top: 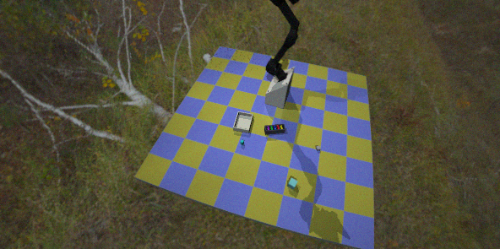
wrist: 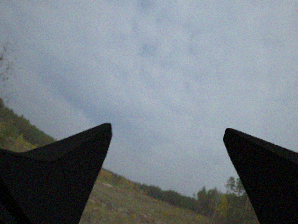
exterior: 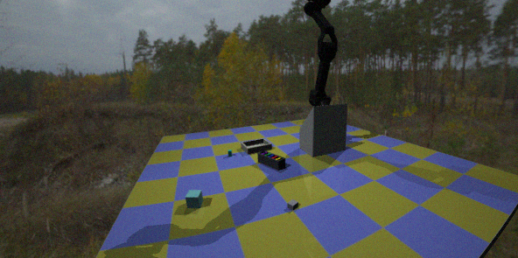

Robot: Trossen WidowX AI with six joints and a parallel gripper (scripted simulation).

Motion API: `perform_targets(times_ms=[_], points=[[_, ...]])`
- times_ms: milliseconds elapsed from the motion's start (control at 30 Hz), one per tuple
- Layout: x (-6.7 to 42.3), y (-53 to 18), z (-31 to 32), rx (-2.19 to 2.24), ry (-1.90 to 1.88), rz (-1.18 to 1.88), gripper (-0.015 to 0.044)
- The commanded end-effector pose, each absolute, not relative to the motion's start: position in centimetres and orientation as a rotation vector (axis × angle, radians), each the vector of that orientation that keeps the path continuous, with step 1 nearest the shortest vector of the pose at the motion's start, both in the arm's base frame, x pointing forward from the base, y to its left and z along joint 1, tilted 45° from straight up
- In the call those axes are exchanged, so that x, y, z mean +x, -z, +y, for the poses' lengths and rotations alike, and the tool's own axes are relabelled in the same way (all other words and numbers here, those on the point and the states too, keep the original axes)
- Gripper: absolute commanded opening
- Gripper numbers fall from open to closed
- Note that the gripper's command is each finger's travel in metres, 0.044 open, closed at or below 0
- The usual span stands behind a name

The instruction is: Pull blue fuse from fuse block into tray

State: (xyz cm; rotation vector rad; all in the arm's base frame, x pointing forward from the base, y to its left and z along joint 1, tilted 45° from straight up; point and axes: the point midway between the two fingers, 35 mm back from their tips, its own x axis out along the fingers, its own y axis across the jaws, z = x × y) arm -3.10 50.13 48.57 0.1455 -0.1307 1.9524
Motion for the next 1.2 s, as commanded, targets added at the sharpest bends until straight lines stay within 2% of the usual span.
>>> perform_targets(times_ms=[0,133,367,400,733,967,1167], points=[[-3.2,-48.7,50.0,0.149,-1.954,-0.132,0.0374],[-4.7,-51.3,48.1,0.228,-1.988,-0.169,0.0269],[-8.7,-58.7,40.7,0.483,-2.103,-0.277,0.0085],[-9.2,-59.7,39.4,0.522,-2.121,-0.292,0.0074],[-12.4,-67.8,25.4,0.924,-2.311,-0.402,0.0074],[-12.7,-70.8,16.3,1.194,-2.447,-0.396,0.0074],[-12.5,-71.9,11.0,1.347,-2.529,-0.420,0.0074]])
